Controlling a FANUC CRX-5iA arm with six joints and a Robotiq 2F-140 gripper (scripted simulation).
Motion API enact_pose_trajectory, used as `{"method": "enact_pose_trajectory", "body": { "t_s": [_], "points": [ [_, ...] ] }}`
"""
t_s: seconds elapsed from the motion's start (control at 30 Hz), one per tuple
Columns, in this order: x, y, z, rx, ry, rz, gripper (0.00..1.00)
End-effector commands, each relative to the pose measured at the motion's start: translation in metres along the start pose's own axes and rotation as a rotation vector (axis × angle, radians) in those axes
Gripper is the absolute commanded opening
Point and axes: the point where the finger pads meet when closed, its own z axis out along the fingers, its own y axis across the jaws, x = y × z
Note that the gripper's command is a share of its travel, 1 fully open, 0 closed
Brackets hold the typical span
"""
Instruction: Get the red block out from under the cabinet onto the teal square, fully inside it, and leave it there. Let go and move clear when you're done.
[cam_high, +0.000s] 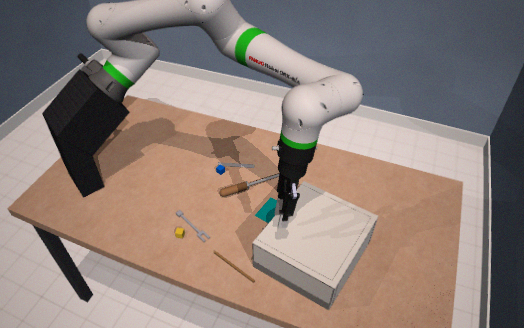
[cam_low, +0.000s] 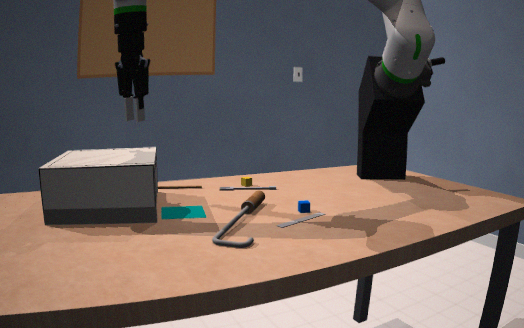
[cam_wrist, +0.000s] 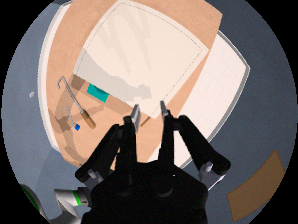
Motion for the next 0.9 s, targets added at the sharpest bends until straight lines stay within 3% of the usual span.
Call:
{"method": "enact_pose_trajectory", "body": {
  "t_s": [0.0,0.1,0.17,0.23,0.27,0.33,0.43,0.5,0.6,0.67,0.77,0.87],
  "points": [
    [0.003,-0.041,0.001,0.000,0.029,0.070,0.00],
    [0.003,-0.041,0.001,0.000,0.029,0.070,0.00],
    [0.000,-0.081,0.004,0.015,0.045,0.136,0.00],
    [0.000,-0.081,0.004,0.015,0.045,0.136,0.00],
    [-0.003,-0.103,0.006,0.023,0.054,0.172,0.00],
    [-0.003,-0.103,0.006,0.023,0.054,0.172,0.00],
    [-0.014,-0.149,0.012,0.037,0.069,0.246,0.00],
    [-0.014,-0.149,0.012,0.037,0.069,0.246,0.00],
    [-0.030,-0.195,0.018,0.050,0.082,0.320,0.00],
    [-0.030,-0.195,0.018,0.050,0.082,0.320,0.00],
    [-0.048,-0.237,0.026,0.059,0.092,0.388,0.00],
    [-0.058,-0.255,0.030,0.063,0.096,0.418,0.00]
  ]
}}
